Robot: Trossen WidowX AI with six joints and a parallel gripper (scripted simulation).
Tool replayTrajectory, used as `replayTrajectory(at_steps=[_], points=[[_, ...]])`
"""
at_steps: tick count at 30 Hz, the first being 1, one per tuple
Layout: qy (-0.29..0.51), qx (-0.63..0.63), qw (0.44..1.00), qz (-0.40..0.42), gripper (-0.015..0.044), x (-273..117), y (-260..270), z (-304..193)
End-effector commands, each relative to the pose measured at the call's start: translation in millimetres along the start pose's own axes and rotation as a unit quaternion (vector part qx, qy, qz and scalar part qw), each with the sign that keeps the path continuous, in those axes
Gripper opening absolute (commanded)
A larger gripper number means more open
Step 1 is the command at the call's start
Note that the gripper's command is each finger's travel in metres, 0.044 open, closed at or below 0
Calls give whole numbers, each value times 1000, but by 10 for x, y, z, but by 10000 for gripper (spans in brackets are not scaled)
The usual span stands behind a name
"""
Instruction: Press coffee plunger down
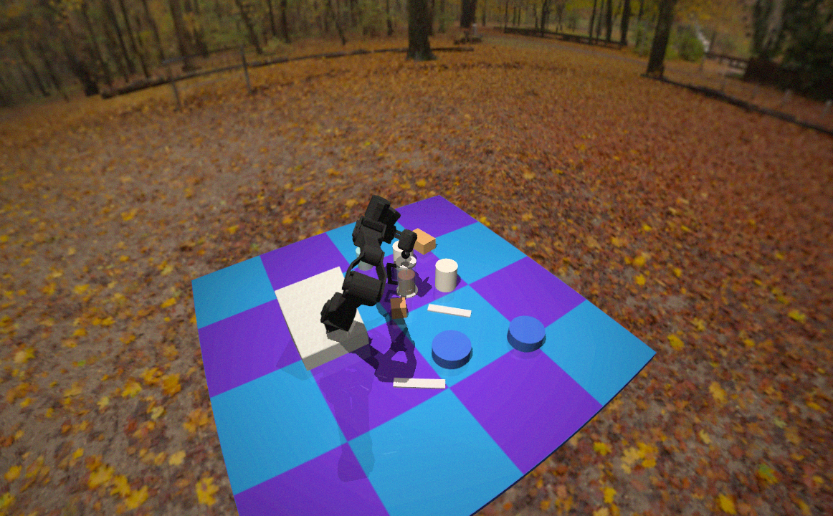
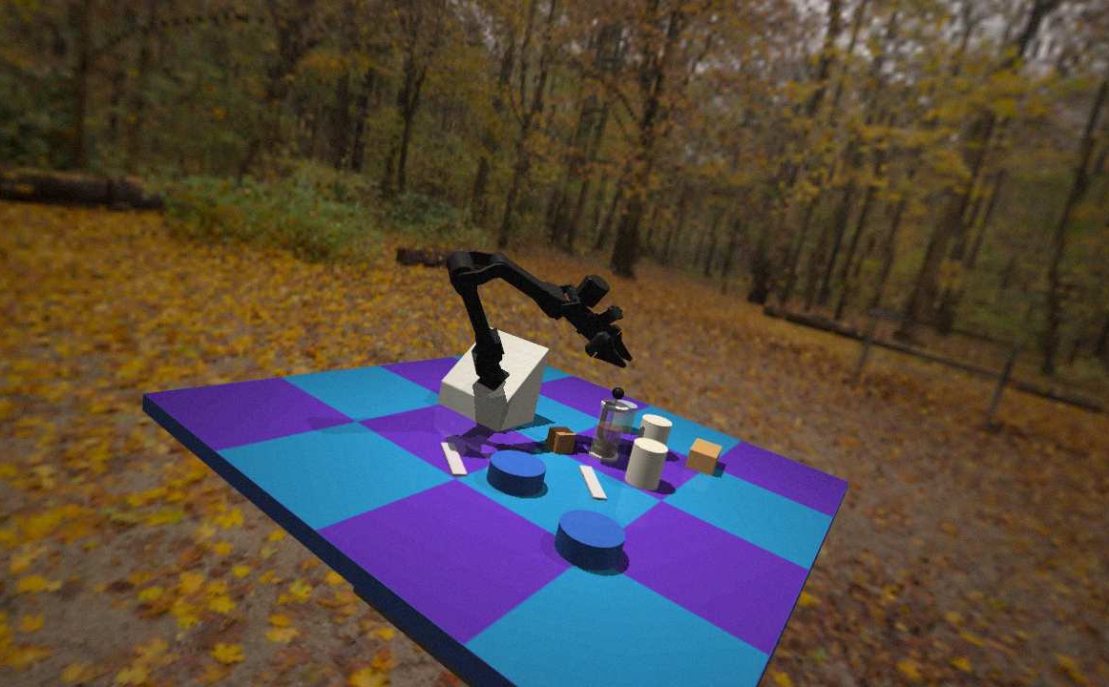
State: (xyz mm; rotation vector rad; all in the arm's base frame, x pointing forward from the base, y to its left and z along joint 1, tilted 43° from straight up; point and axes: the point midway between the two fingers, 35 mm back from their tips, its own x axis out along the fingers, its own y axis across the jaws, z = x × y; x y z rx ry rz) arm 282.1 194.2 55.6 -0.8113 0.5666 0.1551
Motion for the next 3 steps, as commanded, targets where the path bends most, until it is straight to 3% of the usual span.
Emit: replayTrajectory(at_steps=[1,3], points=[[0,2,1000,-2,440,-4,-6,1],[0,2,1000,-2,440,-4,-6,1]])
